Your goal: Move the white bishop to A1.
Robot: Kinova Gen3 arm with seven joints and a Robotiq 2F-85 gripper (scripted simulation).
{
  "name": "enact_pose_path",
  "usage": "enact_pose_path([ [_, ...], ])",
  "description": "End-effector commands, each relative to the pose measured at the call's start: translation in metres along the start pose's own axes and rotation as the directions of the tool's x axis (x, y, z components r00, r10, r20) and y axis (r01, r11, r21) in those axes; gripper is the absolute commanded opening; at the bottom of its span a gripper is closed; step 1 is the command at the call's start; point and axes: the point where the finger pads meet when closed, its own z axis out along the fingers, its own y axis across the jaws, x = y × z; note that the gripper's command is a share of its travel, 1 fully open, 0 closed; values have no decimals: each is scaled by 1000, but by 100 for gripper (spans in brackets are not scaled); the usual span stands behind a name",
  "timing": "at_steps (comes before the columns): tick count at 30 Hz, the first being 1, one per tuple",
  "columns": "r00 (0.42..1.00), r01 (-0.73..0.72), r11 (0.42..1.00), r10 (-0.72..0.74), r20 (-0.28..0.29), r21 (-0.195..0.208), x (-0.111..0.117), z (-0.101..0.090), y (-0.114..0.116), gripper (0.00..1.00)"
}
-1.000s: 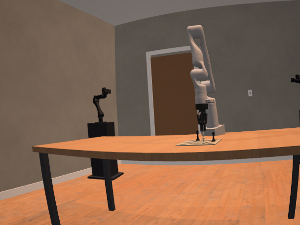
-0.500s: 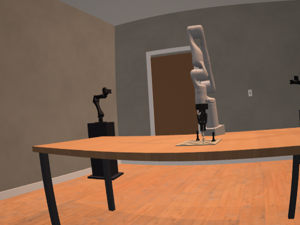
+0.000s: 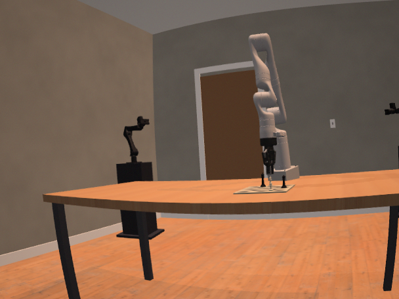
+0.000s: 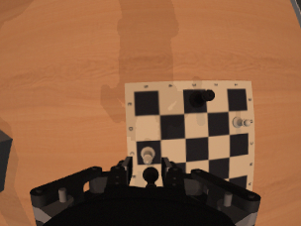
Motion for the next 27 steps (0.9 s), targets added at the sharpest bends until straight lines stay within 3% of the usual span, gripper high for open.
enact_pose_path([
  [1,1000,0,1000,0,0,-1,0,0,0,37],
  [13,1000,0,1000,0,0,-1,0,2,0,37],
  [27,1000,0,1000,0,0,-1,0,25,0,37],
])
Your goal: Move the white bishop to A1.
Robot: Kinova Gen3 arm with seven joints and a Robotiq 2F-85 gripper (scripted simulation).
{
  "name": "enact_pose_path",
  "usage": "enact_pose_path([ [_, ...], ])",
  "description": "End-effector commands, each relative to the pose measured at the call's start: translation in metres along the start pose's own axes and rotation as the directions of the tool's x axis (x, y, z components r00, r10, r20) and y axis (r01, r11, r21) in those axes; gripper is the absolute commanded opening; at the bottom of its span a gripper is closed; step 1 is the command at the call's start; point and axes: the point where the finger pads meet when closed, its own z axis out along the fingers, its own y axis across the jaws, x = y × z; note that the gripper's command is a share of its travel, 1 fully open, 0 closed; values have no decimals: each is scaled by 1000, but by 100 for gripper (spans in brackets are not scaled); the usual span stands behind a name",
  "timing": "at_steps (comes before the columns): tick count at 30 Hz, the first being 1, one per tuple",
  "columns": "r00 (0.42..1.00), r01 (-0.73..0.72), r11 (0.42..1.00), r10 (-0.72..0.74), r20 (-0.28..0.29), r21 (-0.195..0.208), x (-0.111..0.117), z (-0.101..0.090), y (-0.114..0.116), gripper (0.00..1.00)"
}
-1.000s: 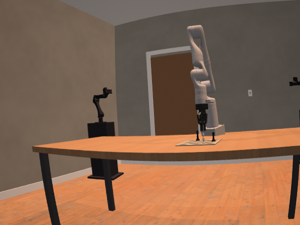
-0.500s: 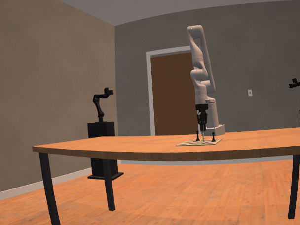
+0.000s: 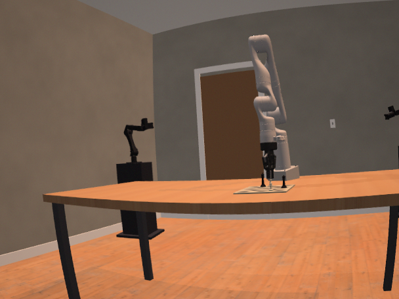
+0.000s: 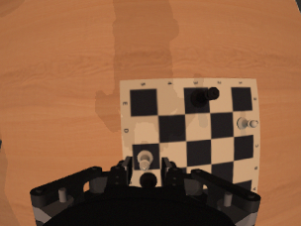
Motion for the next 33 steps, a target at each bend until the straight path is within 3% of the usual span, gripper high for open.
enact_pose_path([
  [1,1000,0,1000,0,2,9,-1,7,-3,37],
  [9,1000,0,1000,0,2,9,-1,17,-3,37],
  [33,1000,0,1000,0,2,9,-1,18,-3,37],
])
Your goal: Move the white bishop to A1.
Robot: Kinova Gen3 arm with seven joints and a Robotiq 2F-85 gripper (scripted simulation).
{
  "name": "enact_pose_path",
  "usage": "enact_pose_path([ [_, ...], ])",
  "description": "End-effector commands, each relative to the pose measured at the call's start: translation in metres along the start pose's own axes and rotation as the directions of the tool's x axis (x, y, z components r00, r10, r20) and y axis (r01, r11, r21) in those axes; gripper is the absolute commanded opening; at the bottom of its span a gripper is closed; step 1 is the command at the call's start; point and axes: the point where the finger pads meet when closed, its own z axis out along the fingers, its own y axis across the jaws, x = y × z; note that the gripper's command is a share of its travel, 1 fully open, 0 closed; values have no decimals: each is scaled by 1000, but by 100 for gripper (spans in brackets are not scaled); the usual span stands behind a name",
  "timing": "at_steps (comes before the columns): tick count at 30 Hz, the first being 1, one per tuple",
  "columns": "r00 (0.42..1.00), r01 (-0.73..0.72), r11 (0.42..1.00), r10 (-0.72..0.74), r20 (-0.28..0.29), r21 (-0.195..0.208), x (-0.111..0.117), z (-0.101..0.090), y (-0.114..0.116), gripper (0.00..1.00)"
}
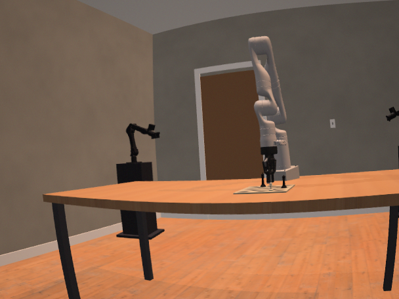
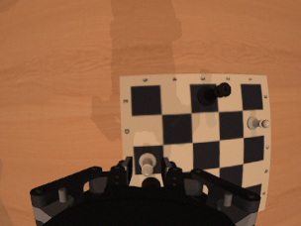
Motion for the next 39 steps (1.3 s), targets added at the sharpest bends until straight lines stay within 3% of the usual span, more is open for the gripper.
enact_pose_path([
  [1,1000,0,1000,0,0,-1,0,0,0,37],
  [13,1000,0,1000,0,0,-1,0,0,0,37],
  [14,1000,0,1000,0,0,-1,0,0,0,0],
  [39,1000,0,1000,0,0,-1,0,0,0,0],
])
